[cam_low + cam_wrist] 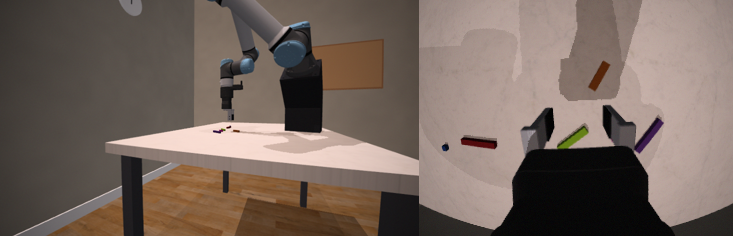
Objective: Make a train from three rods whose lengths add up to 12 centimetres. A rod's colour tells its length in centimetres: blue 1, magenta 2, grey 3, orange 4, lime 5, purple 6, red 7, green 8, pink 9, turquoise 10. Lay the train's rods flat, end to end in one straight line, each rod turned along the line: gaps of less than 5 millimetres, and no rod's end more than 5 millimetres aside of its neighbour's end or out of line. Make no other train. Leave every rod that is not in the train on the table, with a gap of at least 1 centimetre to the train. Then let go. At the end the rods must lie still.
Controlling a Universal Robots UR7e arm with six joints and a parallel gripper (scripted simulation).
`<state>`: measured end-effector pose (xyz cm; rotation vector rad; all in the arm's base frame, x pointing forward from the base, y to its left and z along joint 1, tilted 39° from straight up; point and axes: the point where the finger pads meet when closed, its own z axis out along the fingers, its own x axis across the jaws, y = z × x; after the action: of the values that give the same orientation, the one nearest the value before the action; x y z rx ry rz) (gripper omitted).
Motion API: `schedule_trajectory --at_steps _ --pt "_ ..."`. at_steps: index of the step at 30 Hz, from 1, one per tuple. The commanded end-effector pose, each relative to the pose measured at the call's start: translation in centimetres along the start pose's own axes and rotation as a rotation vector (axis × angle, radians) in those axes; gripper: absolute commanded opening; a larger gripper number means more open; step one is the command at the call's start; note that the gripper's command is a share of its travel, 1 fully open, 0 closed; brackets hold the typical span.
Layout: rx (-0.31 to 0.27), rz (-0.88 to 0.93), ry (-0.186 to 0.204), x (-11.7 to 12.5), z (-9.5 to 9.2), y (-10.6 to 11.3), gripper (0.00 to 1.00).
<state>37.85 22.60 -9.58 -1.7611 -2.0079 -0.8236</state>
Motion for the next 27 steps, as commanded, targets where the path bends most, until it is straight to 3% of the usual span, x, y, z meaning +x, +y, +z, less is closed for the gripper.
schedule_trajectory --at_steps 1,13,27 --pt "-0.001 -0.044 0.0 -0.08 -0.02 -0.04 1.0" --pt "-0.001 -0.249 0.0 -0.42 0.0 -0.33 1.0" --pt "-0.001 -0.715 -0.001 -1.06 0.03 -0.63 1.0"
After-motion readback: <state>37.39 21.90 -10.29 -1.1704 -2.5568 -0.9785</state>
